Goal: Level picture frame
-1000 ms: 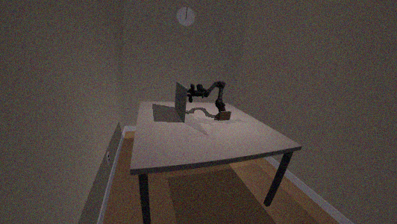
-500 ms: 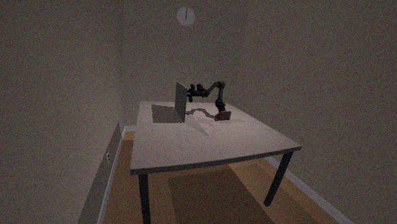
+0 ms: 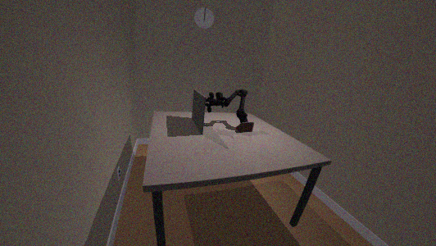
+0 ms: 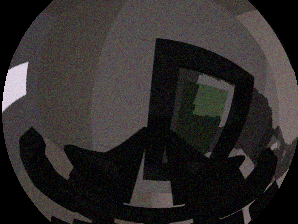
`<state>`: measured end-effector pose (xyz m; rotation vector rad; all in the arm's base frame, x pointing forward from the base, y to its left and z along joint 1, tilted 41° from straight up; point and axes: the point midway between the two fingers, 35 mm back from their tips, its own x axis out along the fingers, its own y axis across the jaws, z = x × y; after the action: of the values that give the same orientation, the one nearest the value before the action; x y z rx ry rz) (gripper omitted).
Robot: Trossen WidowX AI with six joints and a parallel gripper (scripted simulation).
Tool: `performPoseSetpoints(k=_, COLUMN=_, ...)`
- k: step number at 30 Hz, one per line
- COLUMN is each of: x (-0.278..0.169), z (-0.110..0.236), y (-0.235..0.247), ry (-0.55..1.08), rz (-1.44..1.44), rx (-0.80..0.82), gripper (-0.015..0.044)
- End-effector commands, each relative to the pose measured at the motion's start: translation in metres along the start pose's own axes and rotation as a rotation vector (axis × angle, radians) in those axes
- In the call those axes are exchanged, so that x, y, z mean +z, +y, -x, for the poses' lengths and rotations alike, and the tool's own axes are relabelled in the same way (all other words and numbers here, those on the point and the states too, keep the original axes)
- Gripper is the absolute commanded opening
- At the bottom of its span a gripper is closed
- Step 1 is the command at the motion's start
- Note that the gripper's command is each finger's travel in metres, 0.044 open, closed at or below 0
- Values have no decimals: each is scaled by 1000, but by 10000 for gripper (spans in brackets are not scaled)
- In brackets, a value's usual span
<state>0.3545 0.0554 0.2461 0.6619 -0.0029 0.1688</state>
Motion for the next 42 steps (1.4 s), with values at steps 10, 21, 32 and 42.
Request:
performPoseSetpoints(k=10, x=7, z=0, y=7, ry=-4, rz=1, rx=18, gripper=0)
performPoseSetpoints(k=21, x=7, z=0, y=5, ry=-4, rz=2, rx=18, gripper=0)
performPoseSetpoints(k=32, x=7, z=0, y=1, ry=-4, rz=2, rx=18, gripper=0)
performPoseSetpoints(k=42, x=7, z=0, y=-2, ry=-5, rz=2, rx=18, gripper=0)
